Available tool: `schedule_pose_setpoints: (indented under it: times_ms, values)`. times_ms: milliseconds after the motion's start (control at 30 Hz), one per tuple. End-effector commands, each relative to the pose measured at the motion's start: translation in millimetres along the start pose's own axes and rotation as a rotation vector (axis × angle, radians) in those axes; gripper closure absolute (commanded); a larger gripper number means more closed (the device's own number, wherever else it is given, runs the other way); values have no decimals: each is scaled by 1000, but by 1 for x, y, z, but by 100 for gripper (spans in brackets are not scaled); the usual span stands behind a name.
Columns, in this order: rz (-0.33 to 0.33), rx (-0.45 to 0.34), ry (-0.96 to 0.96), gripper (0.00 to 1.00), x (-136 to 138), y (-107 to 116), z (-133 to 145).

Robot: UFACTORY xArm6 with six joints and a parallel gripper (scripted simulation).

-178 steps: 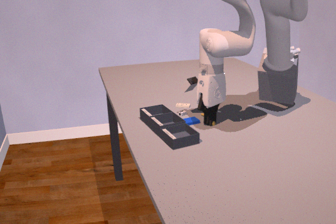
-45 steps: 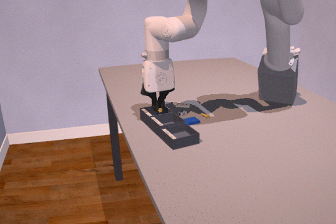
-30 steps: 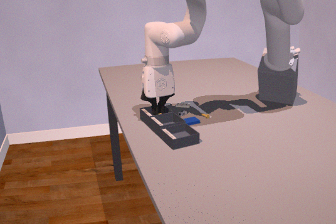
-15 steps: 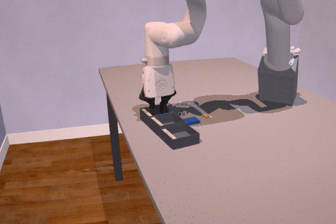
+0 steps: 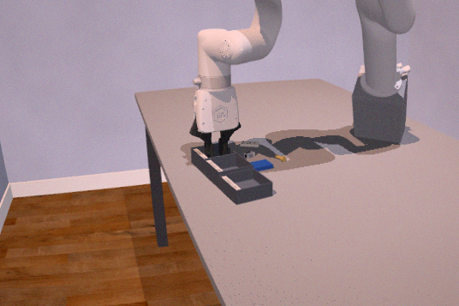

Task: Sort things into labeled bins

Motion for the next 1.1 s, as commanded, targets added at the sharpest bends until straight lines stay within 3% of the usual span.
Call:
schedule_pose_setpoints:
  times_ms: [0, 600, 700, 1000, 1067]
  values:
    - [-3, 2, 1, 71, -1, 7, 0]
    - [-3, 2, 1, 71, -1, 28, 0]
    - [-3, 2, 1, 71, -1, 43, 0]
    - [-3, 2, 1, 71, -1, 43, 0]
    - [-3, 2, 101, 71, 13, 44, 8]
Point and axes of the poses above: the point where the finger pads meet when closed, its own y axis back along the fingers, its own x axis across the jaws, z = x × y, the point moved 8 cm from there along y, back along the fingers, and after that the axes turned 15 degrees about y, right-handed, at the moved point
